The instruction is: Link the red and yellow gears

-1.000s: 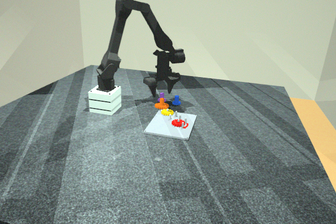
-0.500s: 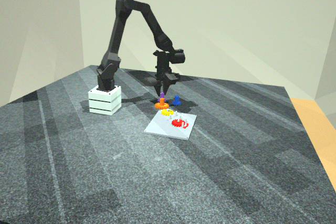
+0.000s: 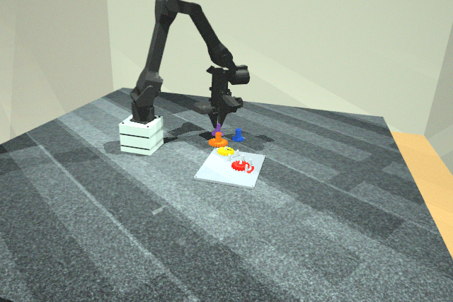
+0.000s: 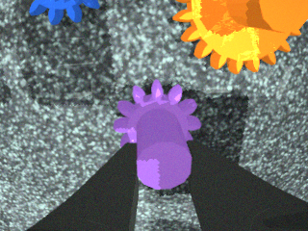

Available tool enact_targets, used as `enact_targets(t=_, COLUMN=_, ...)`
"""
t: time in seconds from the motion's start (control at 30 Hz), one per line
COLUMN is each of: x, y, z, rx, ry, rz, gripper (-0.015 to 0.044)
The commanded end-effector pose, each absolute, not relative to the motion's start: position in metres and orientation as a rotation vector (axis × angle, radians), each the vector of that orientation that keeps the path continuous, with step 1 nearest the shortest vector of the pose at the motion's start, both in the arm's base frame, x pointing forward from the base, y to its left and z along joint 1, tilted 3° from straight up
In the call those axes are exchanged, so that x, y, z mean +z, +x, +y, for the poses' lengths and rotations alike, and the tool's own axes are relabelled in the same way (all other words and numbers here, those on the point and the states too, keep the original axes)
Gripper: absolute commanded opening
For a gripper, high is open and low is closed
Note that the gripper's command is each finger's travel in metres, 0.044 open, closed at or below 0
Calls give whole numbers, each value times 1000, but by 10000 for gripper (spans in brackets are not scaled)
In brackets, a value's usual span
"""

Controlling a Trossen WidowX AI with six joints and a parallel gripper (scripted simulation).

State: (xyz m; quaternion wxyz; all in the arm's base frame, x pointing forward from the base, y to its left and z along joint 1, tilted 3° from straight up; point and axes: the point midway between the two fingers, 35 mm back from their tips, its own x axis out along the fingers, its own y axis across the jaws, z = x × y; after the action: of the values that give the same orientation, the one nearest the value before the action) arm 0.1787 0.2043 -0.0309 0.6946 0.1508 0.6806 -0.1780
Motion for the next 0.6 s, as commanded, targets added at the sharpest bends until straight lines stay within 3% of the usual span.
enact_targets(t=0.0, x=-16, y=183, z=209, rx=-389, ry=347, rz=1508, gripper=0)
enact_targets(t=0.57, x=42, y=184, z=210, rx=-388, ry=347, rz=1508, gripper=0)
